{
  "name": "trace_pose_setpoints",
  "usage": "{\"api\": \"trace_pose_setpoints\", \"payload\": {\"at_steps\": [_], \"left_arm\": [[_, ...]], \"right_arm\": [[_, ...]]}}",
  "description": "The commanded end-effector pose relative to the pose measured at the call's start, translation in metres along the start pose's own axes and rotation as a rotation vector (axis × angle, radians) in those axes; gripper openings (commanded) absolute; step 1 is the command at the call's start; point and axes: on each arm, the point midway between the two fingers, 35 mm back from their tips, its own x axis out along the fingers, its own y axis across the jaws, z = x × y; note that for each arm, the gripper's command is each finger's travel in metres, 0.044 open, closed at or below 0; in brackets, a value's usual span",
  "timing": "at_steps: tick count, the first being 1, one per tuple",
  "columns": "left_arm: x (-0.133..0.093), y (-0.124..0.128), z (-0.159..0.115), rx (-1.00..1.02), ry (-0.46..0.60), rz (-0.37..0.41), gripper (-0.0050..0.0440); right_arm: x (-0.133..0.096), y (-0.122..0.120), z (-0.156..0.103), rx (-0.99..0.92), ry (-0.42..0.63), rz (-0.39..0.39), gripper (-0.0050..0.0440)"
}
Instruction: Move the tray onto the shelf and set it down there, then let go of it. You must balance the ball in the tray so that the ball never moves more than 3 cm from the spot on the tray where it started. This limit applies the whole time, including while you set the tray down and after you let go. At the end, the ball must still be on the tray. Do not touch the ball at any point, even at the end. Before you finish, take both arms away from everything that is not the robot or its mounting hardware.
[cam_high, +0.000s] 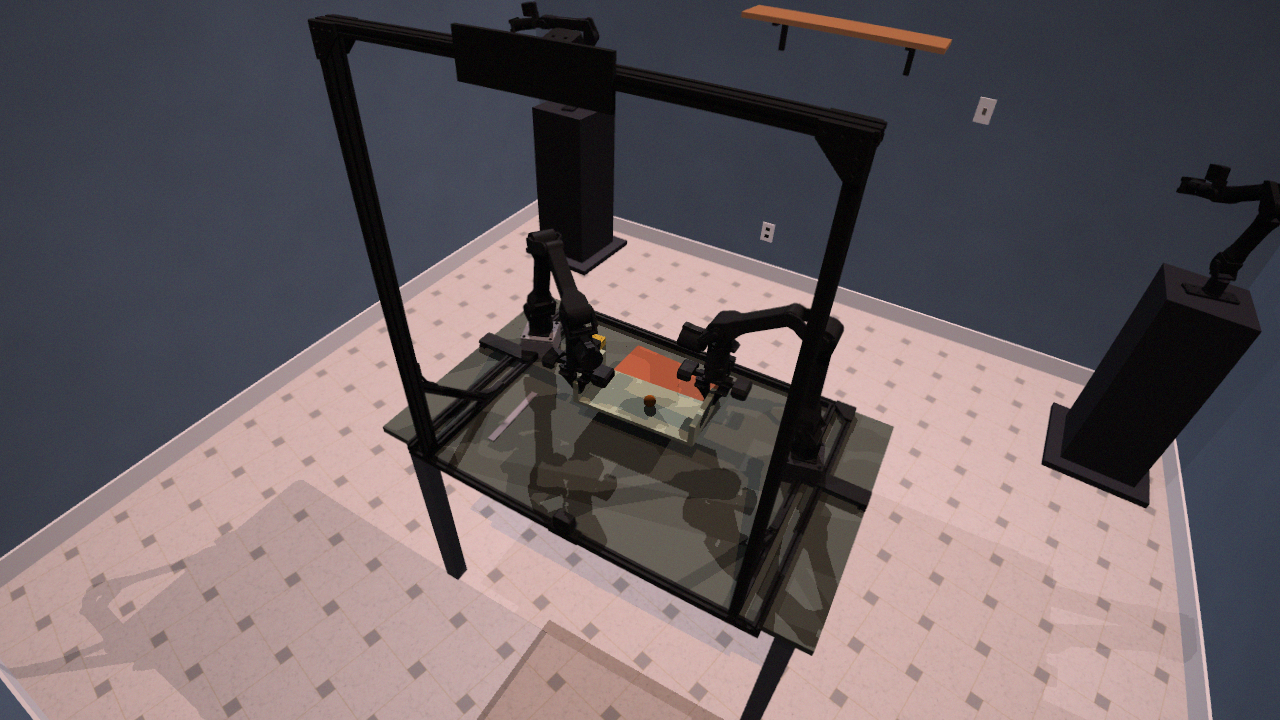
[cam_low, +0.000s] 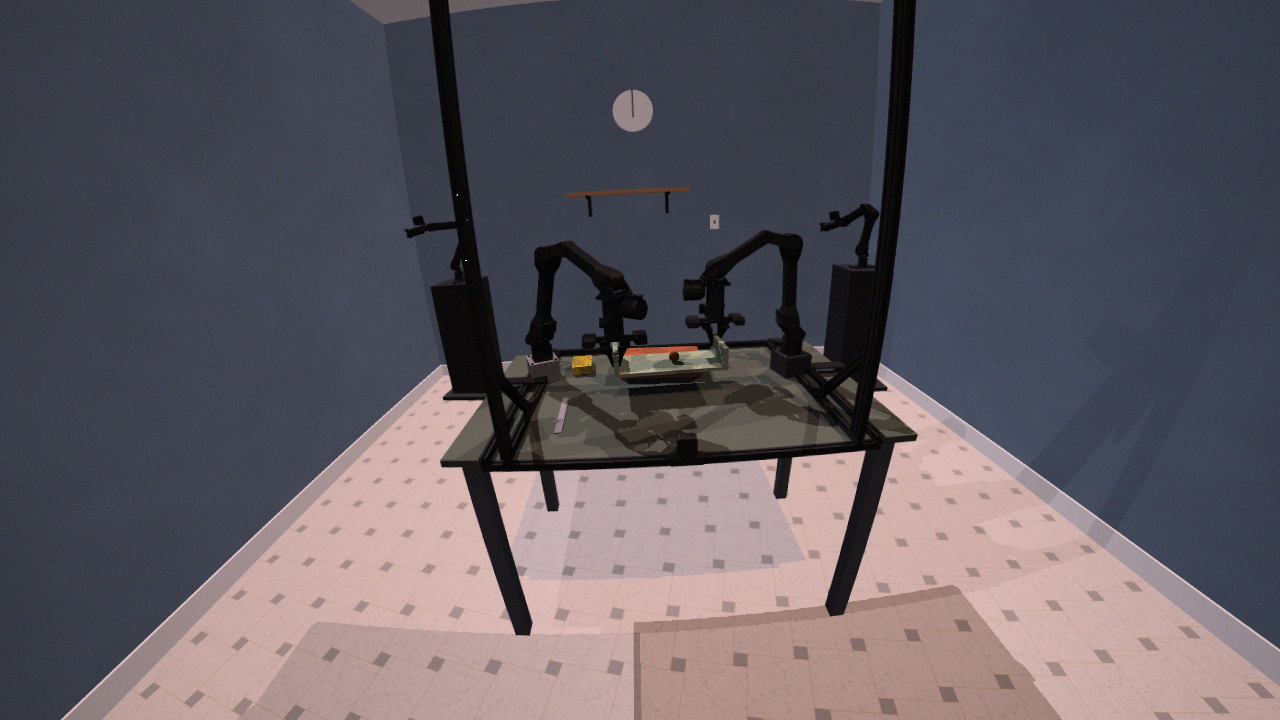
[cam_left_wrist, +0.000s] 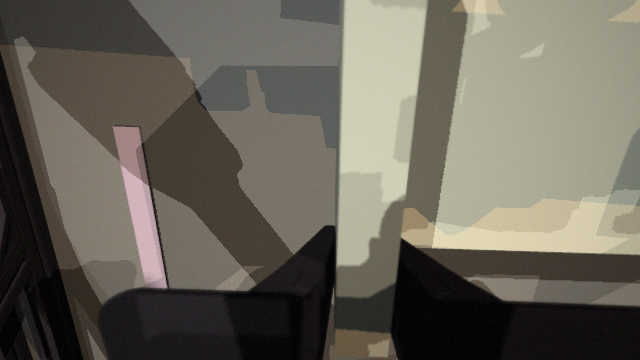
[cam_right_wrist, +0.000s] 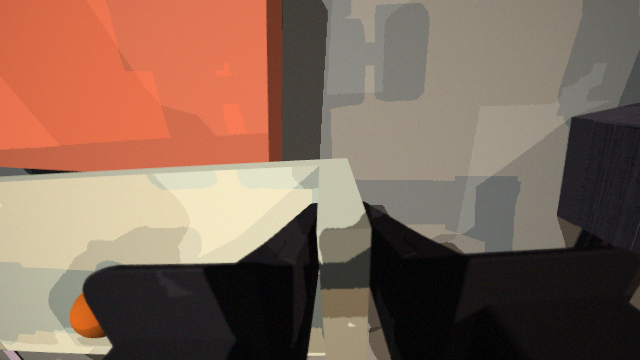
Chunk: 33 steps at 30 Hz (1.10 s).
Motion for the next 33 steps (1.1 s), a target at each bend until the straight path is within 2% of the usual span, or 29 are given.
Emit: {"api": "trace_pose_setpoints", "payload": {"at_steps": [1,9,14,26,31,33], "left_arm": [[-0.002,0.0,0.003,-0.001,0.013,-0.002,0.002],[-0.003,0.0,0.005,-0.001,0.037,-0.003,0.002],[0.0,0.001,0.006,-0.001,-0.016,-0.001,0.002],[-0.003,0.001,0.01,-0.001,0.037,-0.004,0.002],[0.0,0.001,0.012,-0.001,-0.017,-0.002,0.002],[-0.001,0.001,0.013,-0.001,-0.007,-0.001,0.002]], "right_arm": [[-0.001,0.0,0.003,-0.002,0.006,0.0,0.002],[0.0,0.001,0.005,-0.002,0.031,-0.002,0.002],[-0.002,0.001,0.006,-0.002,-0.022,0.0,0.002],[0.0,0.001,0.011,-0.002,0.03,-0.002,0.002],[-0.003,0.001,0.012,-0.002,-0.023,0.0,0.002],[-0.002,0.001,0.014,-0.002,-0.014,0.0,0.002]]}}
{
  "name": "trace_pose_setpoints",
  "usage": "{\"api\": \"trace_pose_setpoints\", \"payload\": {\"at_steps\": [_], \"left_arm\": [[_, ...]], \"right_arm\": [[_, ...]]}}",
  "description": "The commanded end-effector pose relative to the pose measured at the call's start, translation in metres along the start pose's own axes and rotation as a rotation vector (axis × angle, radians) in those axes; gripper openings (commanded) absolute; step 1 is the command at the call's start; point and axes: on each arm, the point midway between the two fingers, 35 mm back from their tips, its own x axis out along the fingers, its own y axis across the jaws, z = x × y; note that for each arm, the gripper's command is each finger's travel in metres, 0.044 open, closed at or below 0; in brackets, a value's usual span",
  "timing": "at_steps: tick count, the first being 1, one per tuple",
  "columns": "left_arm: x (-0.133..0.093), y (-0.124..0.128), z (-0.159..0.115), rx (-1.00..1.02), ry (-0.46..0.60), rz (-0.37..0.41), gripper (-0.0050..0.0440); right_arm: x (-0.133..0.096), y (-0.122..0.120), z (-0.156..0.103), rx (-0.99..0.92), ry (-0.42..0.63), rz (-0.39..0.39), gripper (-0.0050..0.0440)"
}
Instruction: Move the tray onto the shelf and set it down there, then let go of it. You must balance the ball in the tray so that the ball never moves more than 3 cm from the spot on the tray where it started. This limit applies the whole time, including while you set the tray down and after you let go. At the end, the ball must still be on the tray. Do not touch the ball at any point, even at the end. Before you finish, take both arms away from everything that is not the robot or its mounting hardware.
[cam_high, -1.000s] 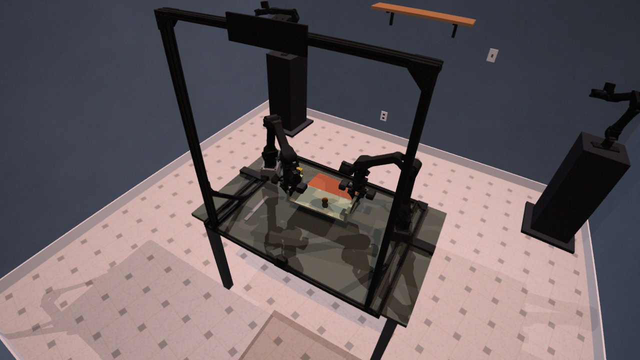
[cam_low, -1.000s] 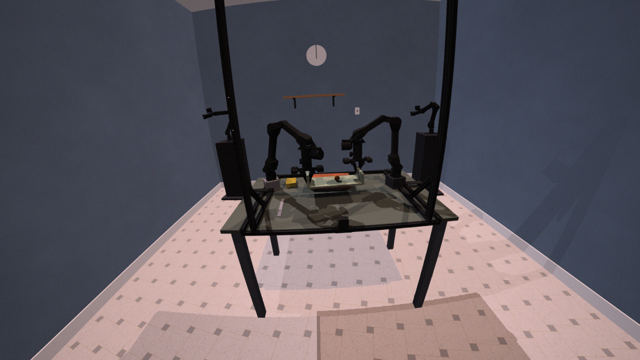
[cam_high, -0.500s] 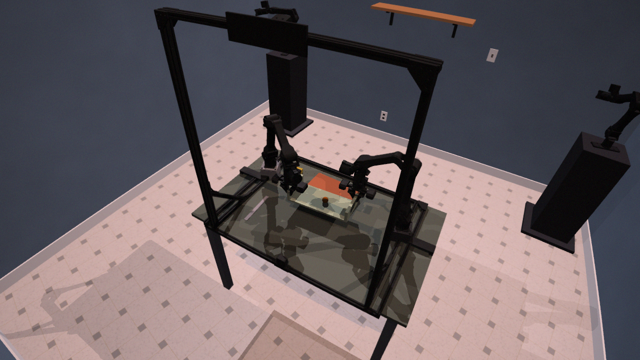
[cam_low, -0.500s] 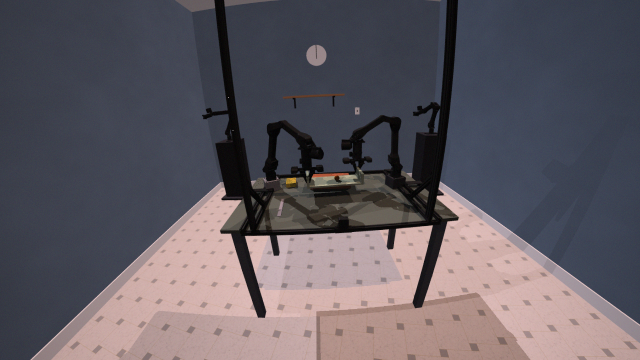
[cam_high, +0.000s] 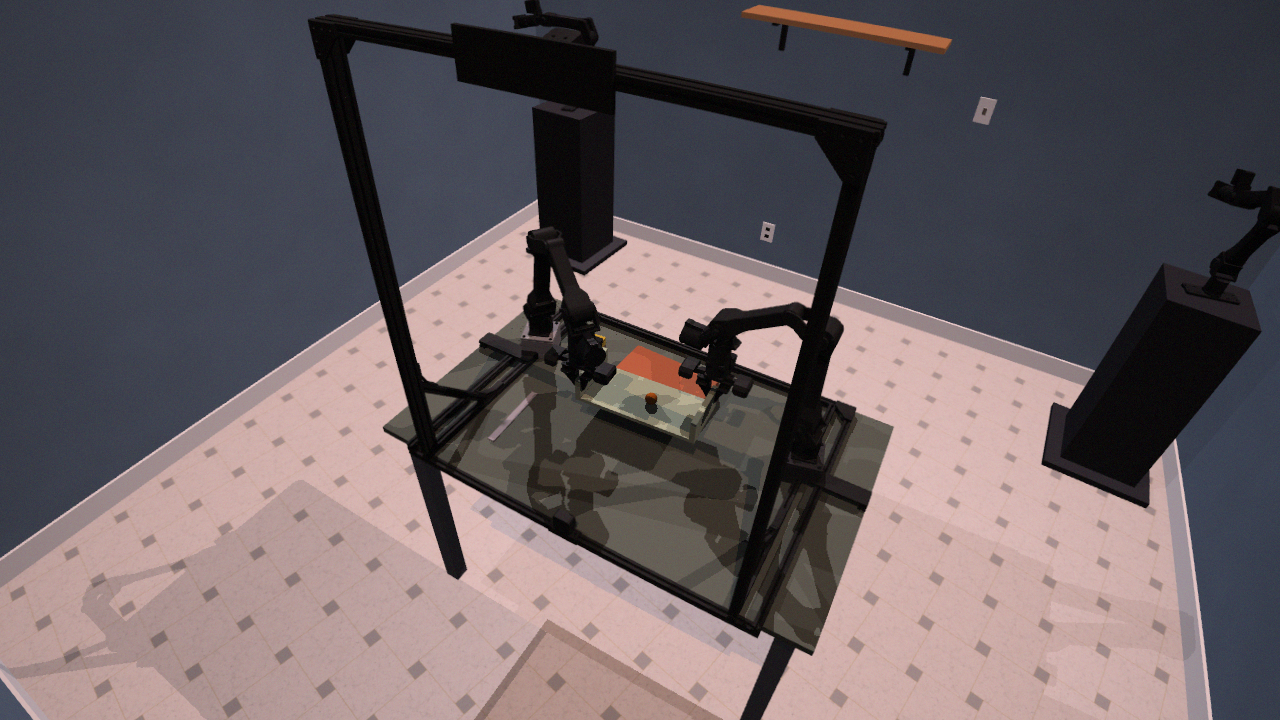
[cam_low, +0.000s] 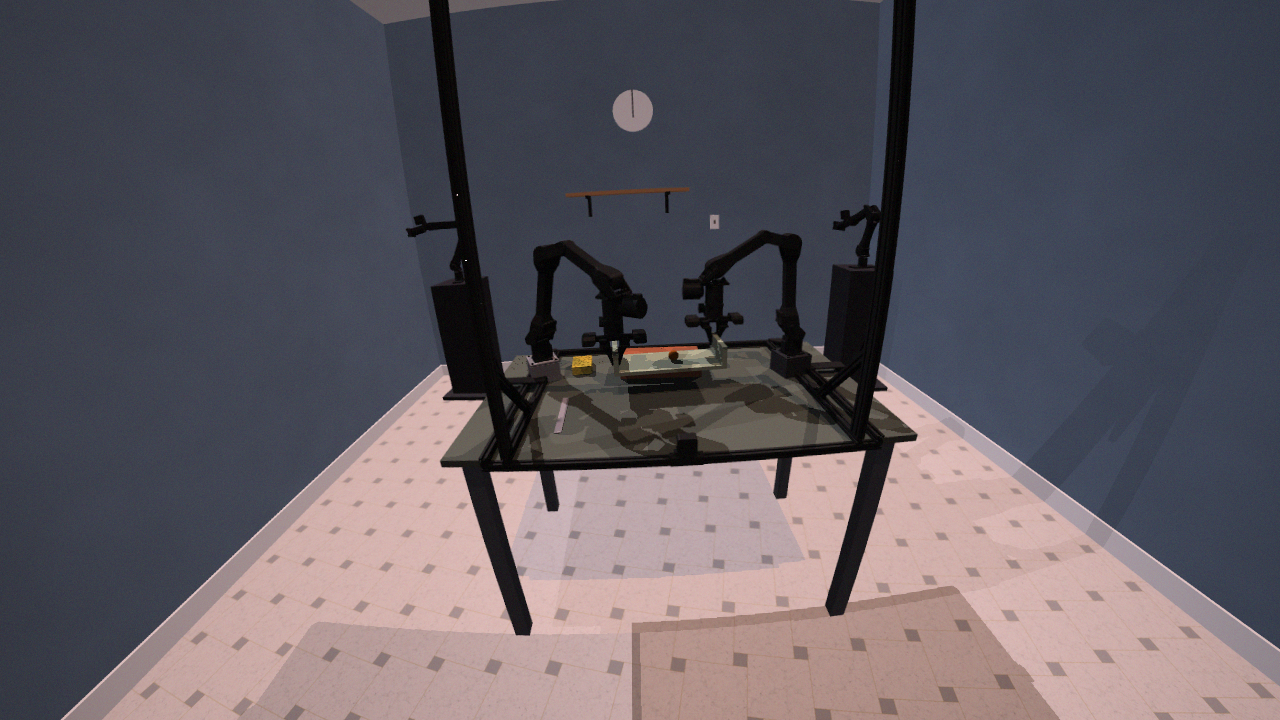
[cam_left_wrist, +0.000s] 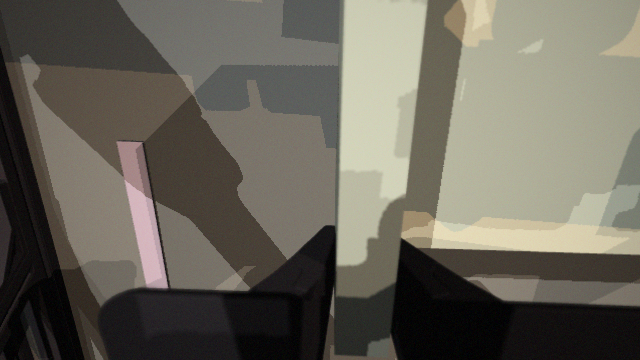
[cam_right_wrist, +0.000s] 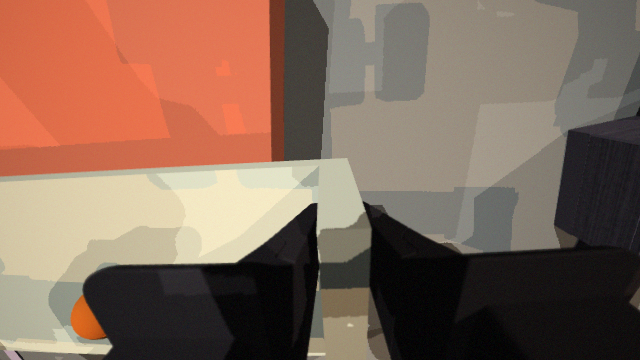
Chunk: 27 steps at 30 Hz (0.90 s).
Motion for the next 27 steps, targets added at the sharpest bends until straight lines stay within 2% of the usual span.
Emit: {"api": "trace_pose_setpoints", "payload": {"at_steps": [1,10,16,27], "left_arm": [[-0.0016,0.0004,0.0023,-0.002,0.004,-0.002,0.002],[-0.0032,0.0005,0.0048,-0.001,0.036,-0.004,0.002],[-0.0005,0.0006,0.0067,-0.002,-0.016,0.0,0.002],[-0.0032,0.0008,0.0106,-0.001,0.036,-0.004,0.002]], "right_arm": [[-0.0014,0.0005,0.003,-0.002,-0.003,0.0,0.002],[0.0003,0.0007,0.0055,-0.002,0.03,-0.002,0.002],[-0.0024,0.0007,0.0074,-0.002,-0.023,0.001,0.002],[0.0003,0.001,0.0113,-0.002,0.03,-0.002,0.002]]}}
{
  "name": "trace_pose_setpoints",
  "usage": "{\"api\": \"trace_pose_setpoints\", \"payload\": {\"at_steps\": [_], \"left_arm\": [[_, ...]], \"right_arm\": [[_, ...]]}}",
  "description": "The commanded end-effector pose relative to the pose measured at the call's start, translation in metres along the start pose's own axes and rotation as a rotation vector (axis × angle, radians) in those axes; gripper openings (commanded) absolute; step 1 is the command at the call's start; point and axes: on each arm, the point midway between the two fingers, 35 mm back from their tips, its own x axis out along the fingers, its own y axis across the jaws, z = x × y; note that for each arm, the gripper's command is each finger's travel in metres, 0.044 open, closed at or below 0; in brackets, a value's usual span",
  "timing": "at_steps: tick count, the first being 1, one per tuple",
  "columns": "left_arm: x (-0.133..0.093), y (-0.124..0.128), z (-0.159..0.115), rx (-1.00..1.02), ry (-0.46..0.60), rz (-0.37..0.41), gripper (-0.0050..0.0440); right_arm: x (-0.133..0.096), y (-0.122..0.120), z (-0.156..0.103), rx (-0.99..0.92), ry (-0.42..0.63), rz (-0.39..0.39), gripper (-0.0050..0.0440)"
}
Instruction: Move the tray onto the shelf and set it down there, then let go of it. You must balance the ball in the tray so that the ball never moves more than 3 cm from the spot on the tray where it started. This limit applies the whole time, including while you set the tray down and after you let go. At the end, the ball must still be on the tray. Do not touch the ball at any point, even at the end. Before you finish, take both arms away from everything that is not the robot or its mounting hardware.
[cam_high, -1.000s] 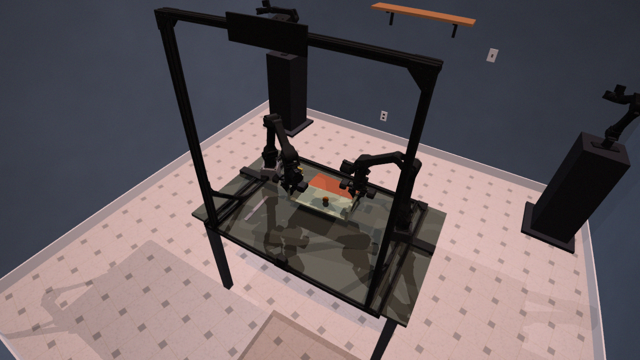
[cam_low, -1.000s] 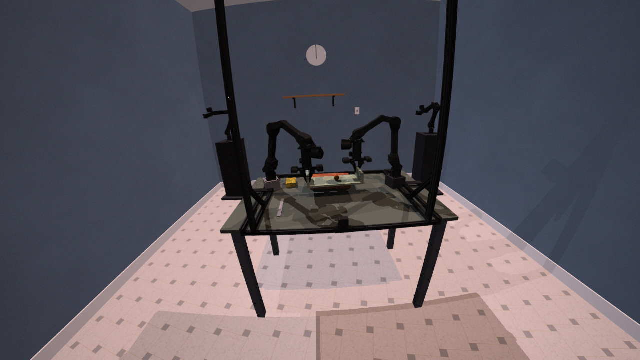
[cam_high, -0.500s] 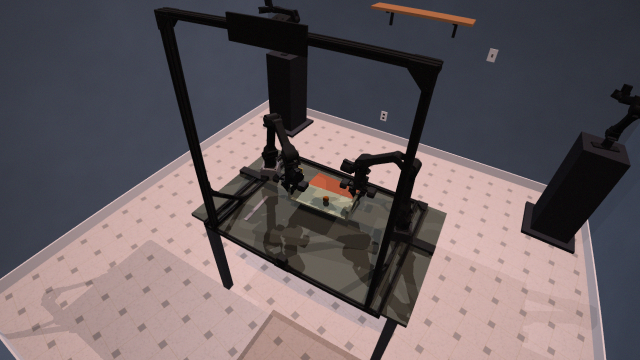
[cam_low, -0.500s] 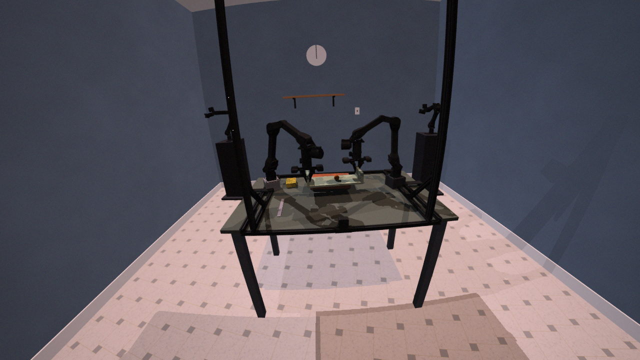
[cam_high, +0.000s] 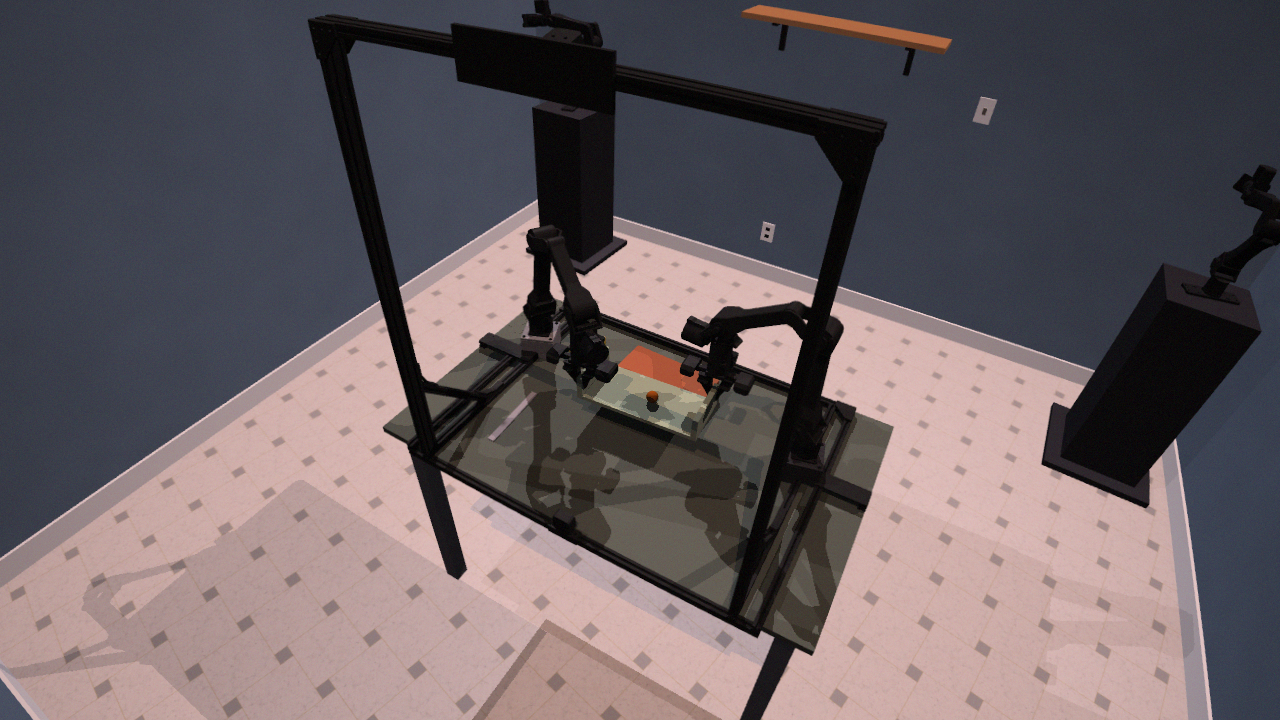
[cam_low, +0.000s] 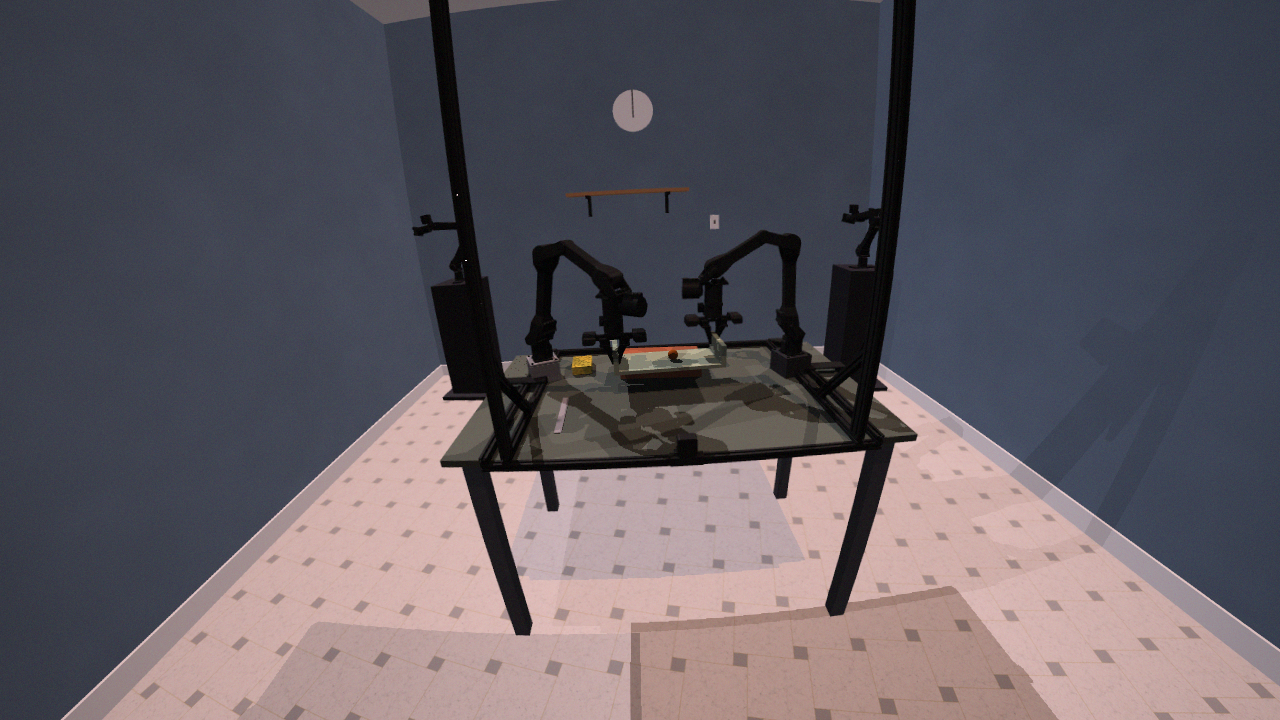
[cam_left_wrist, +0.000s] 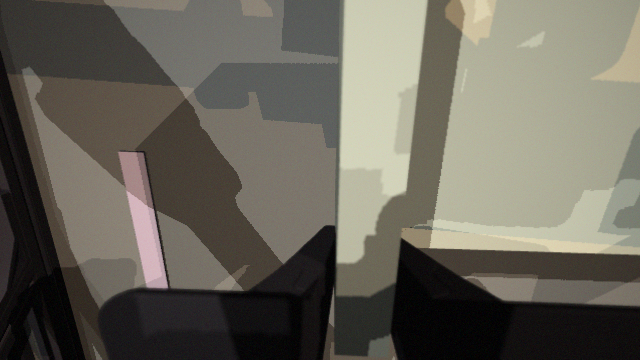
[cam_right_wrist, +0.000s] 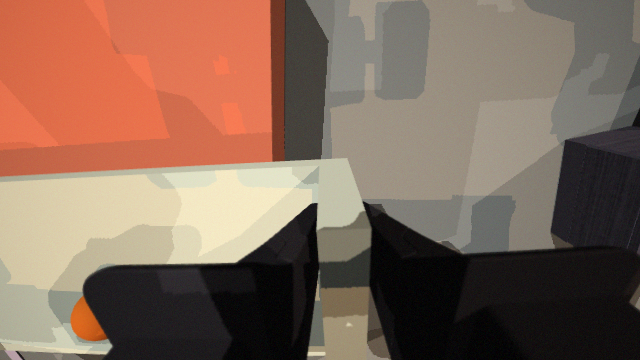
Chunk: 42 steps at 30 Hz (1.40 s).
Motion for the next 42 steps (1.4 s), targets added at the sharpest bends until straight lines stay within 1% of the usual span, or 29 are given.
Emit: {"api": "trace_pose_setpoints", "payload": {"at_steps": [1,6,9,15,17,23,26,32,34,39,42], "left_arm": [[-0.003,0.001,0.002,0.0,0.022,-0.002,0.002],[0.0,0.001,0.003,0.0,-0.026,-0.001,0.002],[-0.002,0.001,0.005,0.0,0.003,-0.001,0.002],[-0.003,0.001,0.006,0.0,0.011,0.001,0.002],[-0.003,0.001,0.007,0.0,0.032,-0.002,0.002],[0.0,0.002,0.009,0.0,-0.023,-0.001,0.002],[-0.002,0.002,0.011,0.0,0.003,-0.001,0.002],[-0.003,0.001,0.011,0.0,0.01,0.0,0.002],[-0.003,0.002,0.013,0.0,0.031,-0.003,0.002],[0.0,0.002,0.014,0.0,-0.023,-0.001,0.002],[-0.001,0.002,0.016,0.0,-0.009,-0.002,0.002]], "right_arm": [[-0.001,0.001,0.002,-0.001,0.015,0.0,0.002],[-0.003,0.001,0.003,-0.001,-0.032,0.001,0.002],[-0.002,0.001,0.006,-0.001,-0.004,0.001,0.002],[-0.001,0.001,0.006,-0.001,0.004,0.003,0.002],[0.0,0.001,0.008,-0.001,0.025,-0.001,0.002],[-0.003,0.002,0.009,-0.001,-0.03,0.001,0.002],[-0.002,0.002,0.011,-0.001,-0.004,0.001,0.002],[-0.001,0.001,0.012,-0.001,0.003,0.002,0.002],[0.0,0.002,0.014,-0.001,0.025,-0.001,0.002],[-0.003,0.002,0.015,-0.001,-0.029,0.001,0.002],[-0.003,0.002,0.016,-0.001,-0.015,0.0,0.002]]}}
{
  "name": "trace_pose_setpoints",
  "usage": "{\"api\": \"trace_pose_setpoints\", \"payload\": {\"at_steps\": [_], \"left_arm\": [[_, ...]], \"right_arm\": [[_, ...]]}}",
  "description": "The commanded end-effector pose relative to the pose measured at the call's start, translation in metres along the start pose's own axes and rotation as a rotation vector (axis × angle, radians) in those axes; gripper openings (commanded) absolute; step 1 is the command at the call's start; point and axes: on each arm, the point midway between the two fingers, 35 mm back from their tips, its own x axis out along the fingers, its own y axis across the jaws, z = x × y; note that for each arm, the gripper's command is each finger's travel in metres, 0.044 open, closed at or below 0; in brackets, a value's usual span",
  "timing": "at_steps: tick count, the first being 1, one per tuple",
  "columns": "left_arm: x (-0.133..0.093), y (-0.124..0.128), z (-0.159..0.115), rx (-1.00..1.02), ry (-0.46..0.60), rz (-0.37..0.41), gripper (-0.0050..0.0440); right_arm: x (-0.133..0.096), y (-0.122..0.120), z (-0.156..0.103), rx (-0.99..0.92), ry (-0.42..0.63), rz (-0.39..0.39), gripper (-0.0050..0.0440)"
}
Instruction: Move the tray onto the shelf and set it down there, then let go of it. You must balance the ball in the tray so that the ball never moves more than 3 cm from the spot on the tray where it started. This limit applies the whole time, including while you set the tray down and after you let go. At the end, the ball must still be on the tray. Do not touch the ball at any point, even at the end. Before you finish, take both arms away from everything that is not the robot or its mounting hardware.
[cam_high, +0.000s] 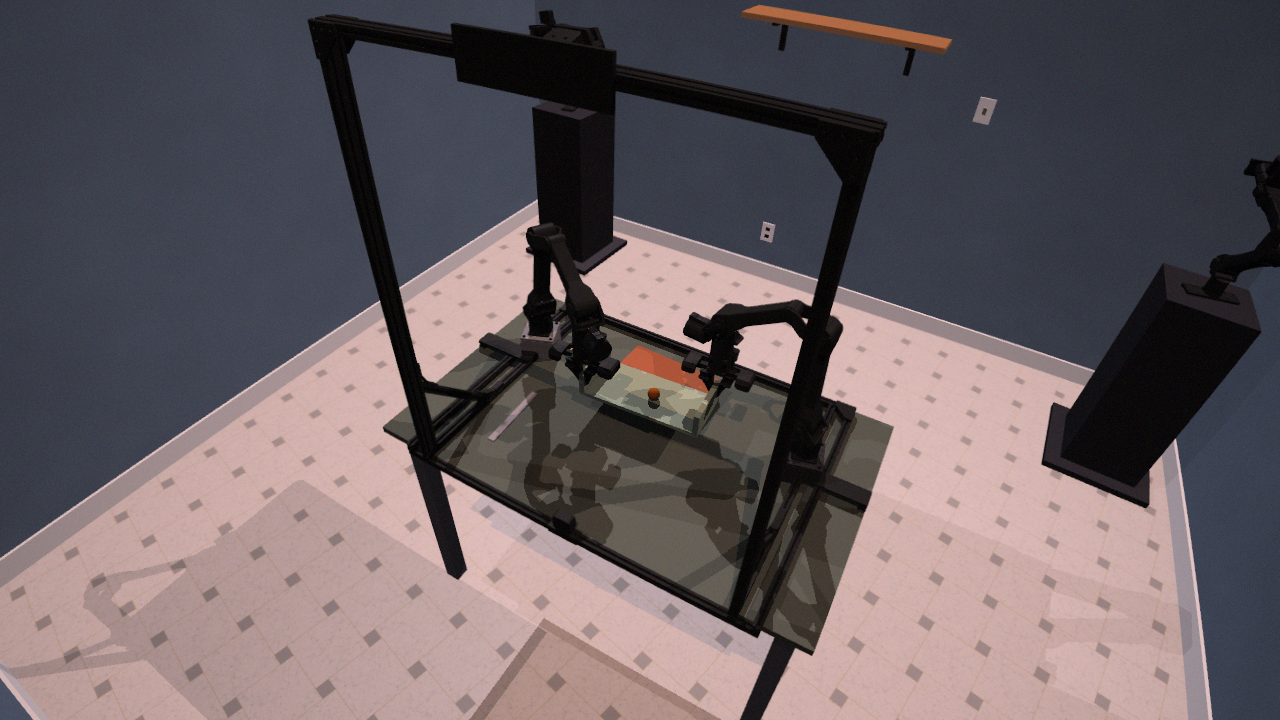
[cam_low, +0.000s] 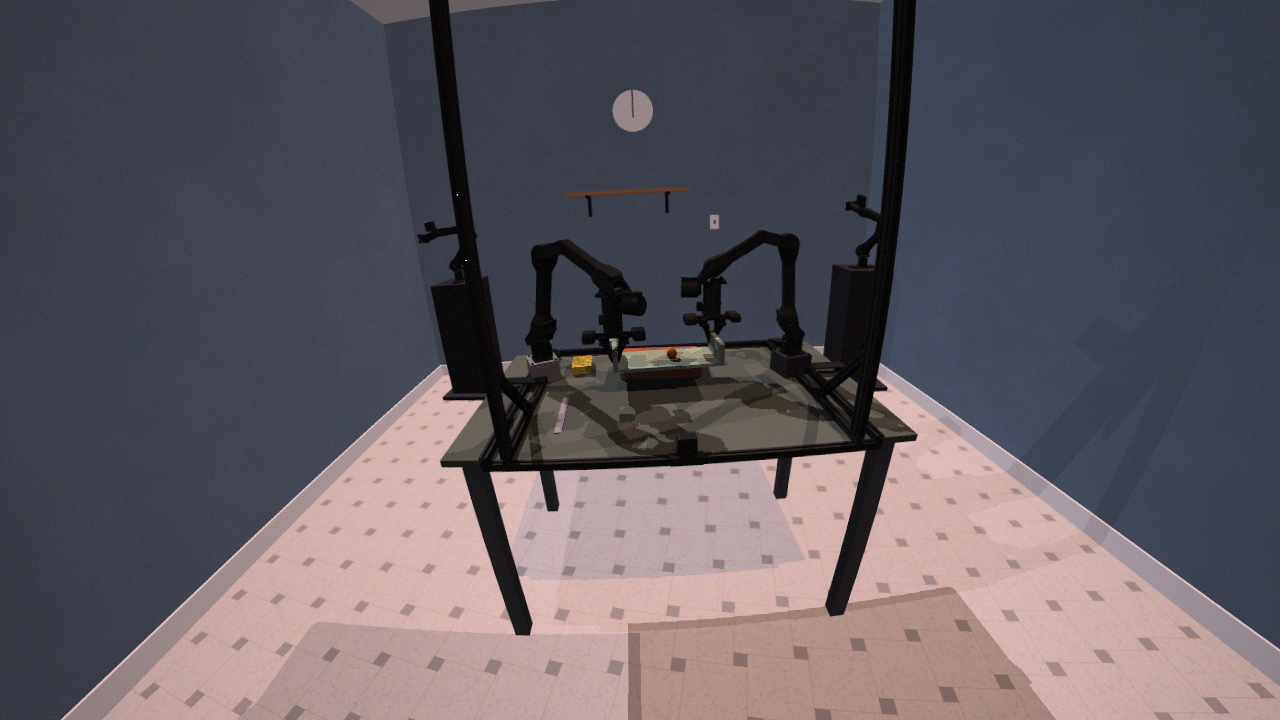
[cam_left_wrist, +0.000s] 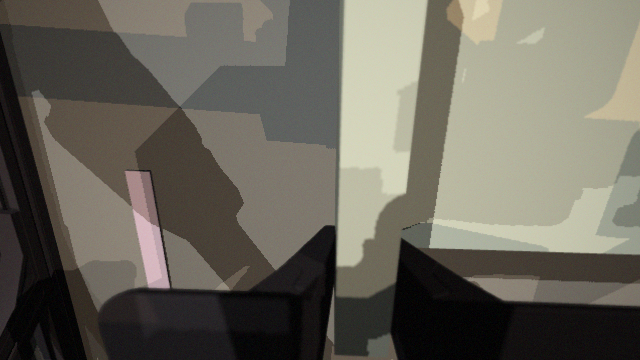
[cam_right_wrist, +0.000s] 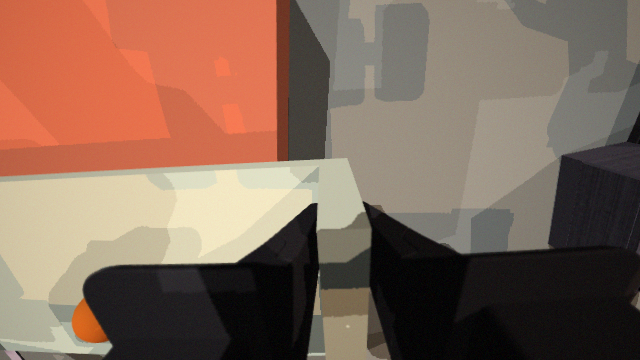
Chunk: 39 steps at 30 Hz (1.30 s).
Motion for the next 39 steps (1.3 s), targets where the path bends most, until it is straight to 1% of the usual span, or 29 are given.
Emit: {"api": "trace_pose_setpoints", "payload": {"at_steps": [1,6,9,15,18,24,26,32,35,39], "left_arm": [[-0.002,0.0,0.003,-0.002,0.009,-0.002,0.002],[-0.003,0.0,0.003,-0.002,0.012,0.001,0.002],[-0.003,0.0,0.005,-0.002,0.039,-0.003,0.002],[0.0,0.0,0.006,-0.002,-0.017,-0.002,0.002],[-0.002,0.001,0.008,-0.002,0.009,-0.002,0.002],[-0.002,0.0,0.009,-0.002,0.016,-0.001,0.002],[-0.003,0.001,0.011,-0.002,0.039,-0.004,0.002],[0.0,0.001,0.012,-0.002,-0.018,-0.002,0.002],[-0.001,0.001,0.014,-0.002,0.007,-0.003,0.002],[-0.002,0.001,0.014,-0.002,0.01,0.001,0.002]], "right_arm": [[-0.001,0.0,0.003,-0.002,0.002,0.0,0.002],[0.0,0.0,0.004,-0.002,0.005,0.003,0.002],[0.001,0.0,0.006,-0.002,0.033,-0.002,0.002],[-0.003,0.001,0.007,-0.002,-0.024,0.0,0.002],[-0.001,0.001,0.009,-0.002,0.002,0.0,0.002],[0.0,0.001,0.01,-0.002,0.01,0.001,0.002],[0.0,0.001,0.011,-0.002,0.033,-0.002,0.002],[-0.003,0.001,0.013,-0.002,-0.025,0.0,0.002],[-0.001,0.001,0.015,-0.002,0.001,-0.001,0.002],[-0.001,0.001,0.015,-0.002,0.003,0.003,0.002]]}}
